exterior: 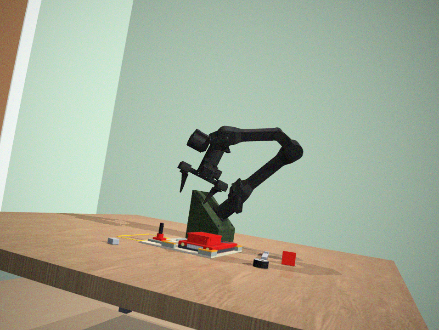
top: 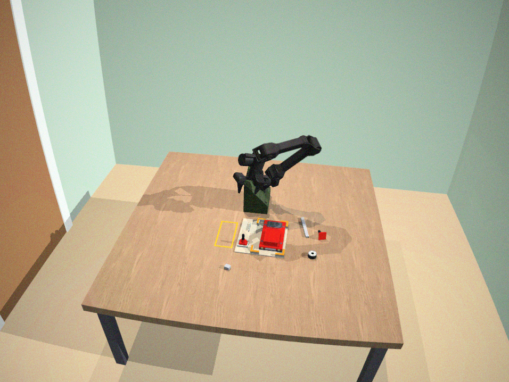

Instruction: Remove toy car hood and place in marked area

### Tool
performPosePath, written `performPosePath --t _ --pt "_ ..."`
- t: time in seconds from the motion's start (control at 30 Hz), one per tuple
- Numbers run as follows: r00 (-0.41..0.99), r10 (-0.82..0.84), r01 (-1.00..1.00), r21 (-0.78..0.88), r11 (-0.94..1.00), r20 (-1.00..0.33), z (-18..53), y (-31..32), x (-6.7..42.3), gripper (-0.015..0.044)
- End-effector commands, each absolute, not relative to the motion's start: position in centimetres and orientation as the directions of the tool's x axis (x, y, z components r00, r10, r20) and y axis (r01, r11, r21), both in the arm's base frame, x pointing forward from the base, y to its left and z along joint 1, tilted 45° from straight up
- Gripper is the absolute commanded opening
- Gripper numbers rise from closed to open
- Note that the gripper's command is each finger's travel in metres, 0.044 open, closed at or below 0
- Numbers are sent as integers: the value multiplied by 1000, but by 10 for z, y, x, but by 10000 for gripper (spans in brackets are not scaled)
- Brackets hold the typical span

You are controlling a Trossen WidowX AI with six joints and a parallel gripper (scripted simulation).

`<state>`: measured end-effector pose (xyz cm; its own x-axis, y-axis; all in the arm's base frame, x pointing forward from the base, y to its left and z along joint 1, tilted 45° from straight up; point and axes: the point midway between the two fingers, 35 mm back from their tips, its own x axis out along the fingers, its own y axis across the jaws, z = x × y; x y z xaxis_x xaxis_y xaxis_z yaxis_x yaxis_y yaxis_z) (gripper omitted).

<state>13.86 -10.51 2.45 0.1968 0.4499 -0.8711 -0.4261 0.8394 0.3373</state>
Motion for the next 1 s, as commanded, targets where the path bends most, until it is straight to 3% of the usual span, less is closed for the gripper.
performPosePath --t 0.0,0.3,0.63,0.97 --pt "196 451 -425 338 839 -871 25 -105 139 440" --pt "166 517 -333 446 831 -840 51 -89 213 440" --pt "89 691 47 696 717 -718 94 -5 324 440" --pt "81 701 76 706 704 -709 98 3 333 440"
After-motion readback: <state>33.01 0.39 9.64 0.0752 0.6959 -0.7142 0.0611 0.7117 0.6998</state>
